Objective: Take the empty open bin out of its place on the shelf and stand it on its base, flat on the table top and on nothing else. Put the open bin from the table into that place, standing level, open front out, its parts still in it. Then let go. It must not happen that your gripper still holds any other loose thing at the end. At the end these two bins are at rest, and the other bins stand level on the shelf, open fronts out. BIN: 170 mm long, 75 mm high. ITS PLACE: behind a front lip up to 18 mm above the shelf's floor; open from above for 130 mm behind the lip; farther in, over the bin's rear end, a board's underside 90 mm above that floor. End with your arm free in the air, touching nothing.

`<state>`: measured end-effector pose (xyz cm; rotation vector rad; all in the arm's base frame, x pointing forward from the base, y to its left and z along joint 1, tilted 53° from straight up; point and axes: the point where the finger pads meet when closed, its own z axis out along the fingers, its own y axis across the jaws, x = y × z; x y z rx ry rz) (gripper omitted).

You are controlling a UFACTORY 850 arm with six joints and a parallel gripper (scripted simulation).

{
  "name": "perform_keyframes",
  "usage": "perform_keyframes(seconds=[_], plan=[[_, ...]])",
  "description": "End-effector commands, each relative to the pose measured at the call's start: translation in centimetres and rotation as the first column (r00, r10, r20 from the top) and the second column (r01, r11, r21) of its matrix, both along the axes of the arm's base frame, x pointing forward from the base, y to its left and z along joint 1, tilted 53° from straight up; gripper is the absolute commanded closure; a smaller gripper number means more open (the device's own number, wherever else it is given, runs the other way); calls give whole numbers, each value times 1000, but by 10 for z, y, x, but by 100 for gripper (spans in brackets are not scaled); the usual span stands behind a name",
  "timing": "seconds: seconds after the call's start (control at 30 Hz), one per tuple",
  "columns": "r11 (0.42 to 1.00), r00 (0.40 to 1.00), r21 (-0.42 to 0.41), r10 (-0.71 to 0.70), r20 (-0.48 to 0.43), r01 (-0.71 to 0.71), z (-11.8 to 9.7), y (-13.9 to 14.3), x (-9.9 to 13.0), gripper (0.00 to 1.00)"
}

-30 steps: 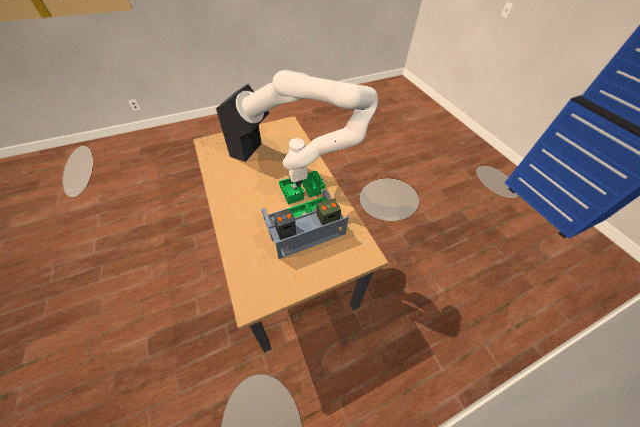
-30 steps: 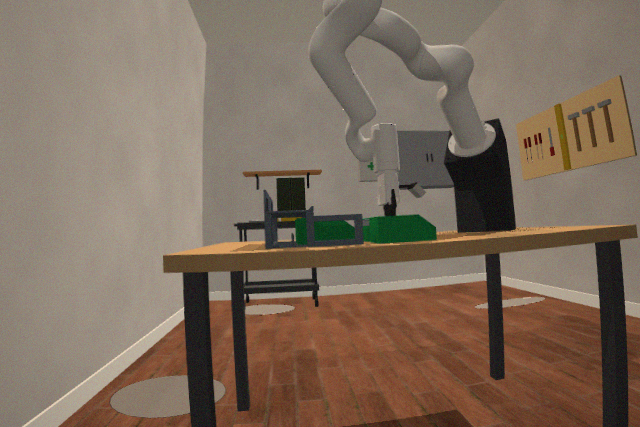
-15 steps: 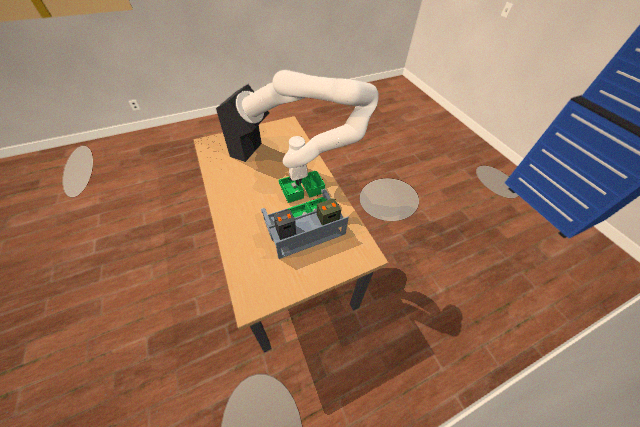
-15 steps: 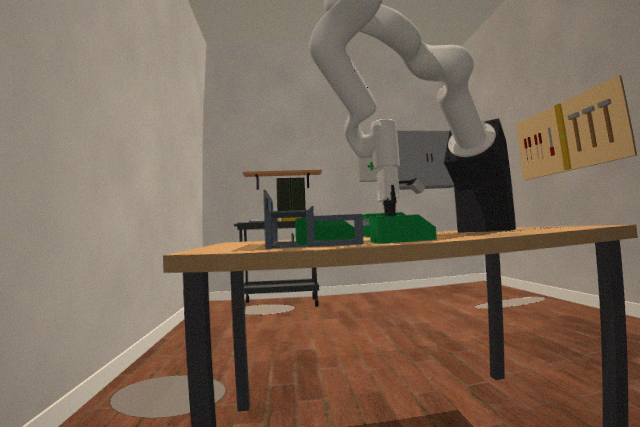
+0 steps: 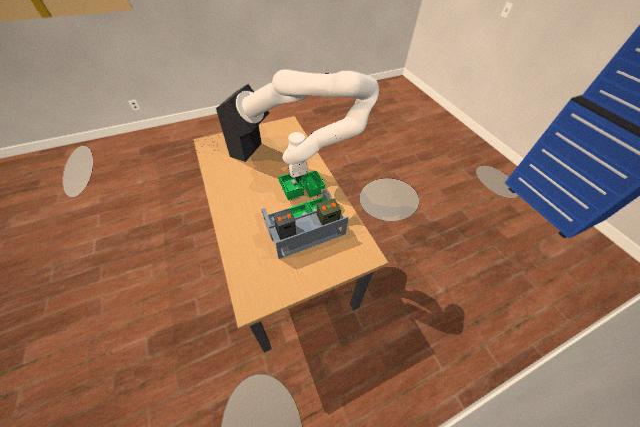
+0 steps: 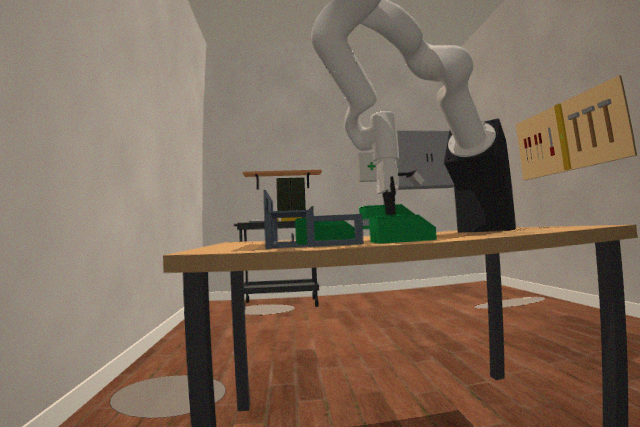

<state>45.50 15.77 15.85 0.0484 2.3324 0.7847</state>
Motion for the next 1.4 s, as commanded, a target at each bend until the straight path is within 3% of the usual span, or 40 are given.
perform_keyframes(seconds=[0.0,0.47,1.07,1.37], plan=[[1000,1000,0,0,0,0,0,0,0,100],[1000,1000,0,0,0,0,-3,-5,1,100],[1000,1000,0,0,0,0,-74,-96,15,100],[1000,1000,0,0,0,0,-81,-105,17,100]])
